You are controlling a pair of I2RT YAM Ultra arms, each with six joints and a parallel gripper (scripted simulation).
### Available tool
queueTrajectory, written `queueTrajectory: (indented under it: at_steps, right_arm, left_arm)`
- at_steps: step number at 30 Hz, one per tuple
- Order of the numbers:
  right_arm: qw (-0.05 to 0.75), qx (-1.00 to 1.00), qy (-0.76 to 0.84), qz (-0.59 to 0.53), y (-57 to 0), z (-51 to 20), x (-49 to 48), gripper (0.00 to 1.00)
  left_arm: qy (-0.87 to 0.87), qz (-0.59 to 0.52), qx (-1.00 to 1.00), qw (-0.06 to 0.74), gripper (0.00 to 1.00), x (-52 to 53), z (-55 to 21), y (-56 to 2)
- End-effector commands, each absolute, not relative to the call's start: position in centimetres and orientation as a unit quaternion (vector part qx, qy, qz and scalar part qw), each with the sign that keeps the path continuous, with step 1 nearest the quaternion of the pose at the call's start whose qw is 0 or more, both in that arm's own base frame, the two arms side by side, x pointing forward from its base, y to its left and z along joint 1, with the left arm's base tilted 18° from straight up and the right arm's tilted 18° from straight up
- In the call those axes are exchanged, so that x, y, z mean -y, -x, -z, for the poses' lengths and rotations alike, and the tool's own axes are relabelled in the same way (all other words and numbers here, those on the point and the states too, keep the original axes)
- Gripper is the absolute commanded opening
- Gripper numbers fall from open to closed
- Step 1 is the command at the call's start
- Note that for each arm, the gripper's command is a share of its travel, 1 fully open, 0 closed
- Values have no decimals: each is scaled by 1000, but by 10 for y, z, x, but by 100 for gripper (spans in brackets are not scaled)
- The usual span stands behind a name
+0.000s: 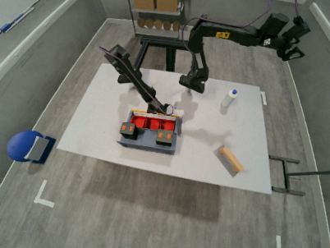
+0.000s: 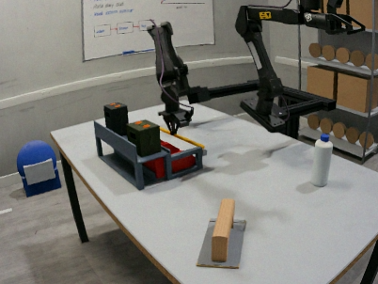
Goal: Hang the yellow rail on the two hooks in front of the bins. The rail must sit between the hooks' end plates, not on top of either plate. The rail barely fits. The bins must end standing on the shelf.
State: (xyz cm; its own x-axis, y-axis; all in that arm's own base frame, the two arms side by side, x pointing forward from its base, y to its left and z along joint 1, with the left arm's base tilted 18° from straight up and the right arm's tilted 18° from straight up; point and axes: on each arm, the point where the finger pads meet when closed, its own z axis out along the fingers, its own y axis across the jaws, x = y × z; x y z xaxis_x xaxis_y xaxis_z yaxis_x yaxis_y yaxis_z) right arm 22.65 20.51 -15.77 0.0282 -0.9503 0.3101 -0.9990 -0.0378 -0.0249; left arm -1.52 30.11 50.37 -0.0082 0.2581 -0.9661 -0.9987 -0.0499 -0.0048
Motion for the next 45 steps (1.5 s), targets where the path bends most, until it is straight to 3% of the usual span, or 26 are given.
queueTrajectory:
  at_steps: [1, 45]
  right_arm:
    - [87, 682, -716, -122, -231, 156, -213, 0]
    - [91, 681, -716, -122, -229, 159, -208, 0]
  left_arm:
    - [428, -588, -404, 555, 100, -288, -518, 18]
    - [428, -588, -404, 555, 100, -288, -518, 18]
